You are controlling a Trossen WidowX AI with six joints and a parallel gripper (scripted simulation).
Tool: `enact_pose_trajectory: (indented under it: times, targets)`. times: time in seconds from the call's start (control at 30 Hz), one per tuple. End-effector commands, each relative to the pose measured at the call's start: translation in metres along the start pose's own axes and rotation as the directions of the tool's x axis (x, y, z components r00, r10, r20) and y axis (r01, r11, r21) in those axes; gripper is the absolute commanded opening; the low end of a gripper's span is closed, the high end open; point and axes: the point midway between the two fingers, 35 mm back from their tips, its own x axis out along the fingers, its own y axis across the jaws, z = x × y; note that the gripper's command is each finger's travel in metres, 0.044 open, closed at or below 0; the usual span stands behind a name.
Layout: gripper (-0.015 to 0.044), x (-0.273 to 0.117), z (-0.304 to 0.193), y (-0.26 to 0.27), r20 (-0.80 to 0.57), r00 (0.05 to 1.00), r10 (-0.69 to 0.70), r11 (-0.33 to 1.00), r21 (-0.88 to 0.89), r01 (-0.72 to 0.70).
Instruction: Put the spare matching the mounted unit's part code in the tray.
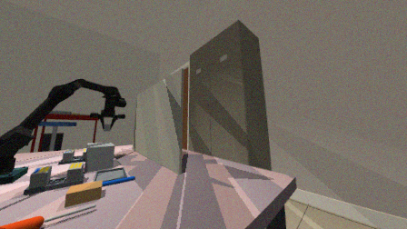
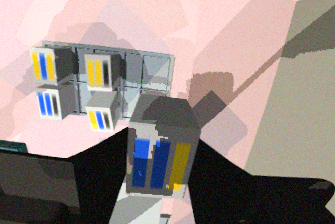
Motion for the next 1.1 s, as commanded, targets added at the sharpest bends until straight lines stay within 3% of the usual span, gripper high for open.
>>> enact_pose_trajectory:
  times: [0.0, 0.57, 1.07]
  targets:
    - [0.0000, -0.003, -0.022, -0.014, 0.003, 1.000, -0.010, 1.000, 0.017, 0.010]
    - [0.0000, -0.002, -0.123, -0.049, 0.025, 1.000, -0.007, 0.990, 0.141, 0.003]
    - [0.0000, -0.004, -0.221, -0.061, 0.004, 1.000, -0.015, 0.994, 0.107, 0.015]
